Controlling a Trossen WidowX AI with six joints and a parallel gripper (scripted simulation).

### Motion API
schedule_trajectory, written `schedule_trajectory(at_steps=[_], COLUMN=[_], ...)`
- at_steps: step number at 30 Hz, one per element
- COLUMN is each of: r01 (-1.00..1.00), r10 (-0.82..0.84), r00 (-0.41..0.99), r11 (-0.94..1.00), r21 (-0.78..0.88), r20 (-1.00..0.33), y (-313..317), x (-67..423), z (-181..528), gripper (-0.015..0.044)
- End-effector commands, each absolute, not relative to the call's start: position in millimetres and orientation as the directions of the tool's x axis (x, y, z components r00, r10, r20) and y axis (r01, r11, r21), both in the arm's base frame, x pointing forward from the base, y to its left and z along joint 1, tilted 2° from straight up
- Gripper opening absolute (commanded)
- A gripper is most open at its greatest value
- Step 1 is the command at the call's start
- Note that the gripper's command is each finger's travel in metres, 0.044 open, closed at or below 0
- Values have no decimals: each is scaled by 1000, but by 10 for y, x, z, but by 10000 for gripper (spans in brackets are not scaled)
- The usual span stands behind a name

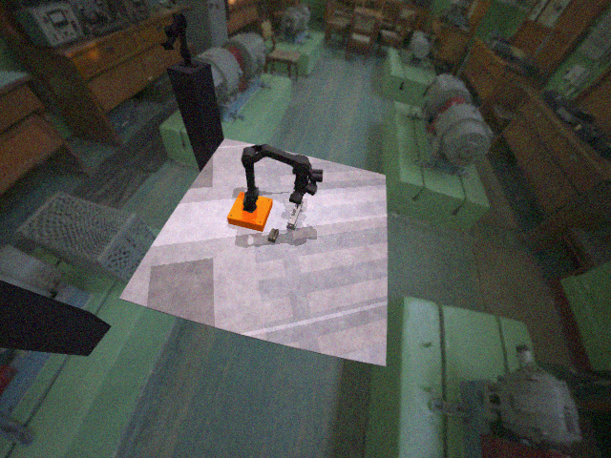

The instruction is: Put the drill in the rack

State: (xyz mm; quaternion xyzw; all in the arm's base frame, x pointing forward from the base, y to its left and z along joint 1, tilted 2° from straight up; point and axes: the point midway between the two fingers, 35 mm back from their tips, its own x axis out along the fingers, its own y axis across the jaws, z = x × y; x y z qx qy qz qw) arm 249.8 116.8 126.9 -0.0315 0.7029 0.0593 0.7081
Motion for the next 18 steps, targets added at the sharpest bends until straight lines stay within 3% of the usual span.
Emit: schedule_trajectory(at_steps=[1,18], r01=[-126,-104], r10=[39,33], r00=[5,4], r11=[991,994], r21=[38,32], r20=[-999,-999], y=[1168,1138], x=[2499,2514], z=[1266,1118], gripper=[0,0])
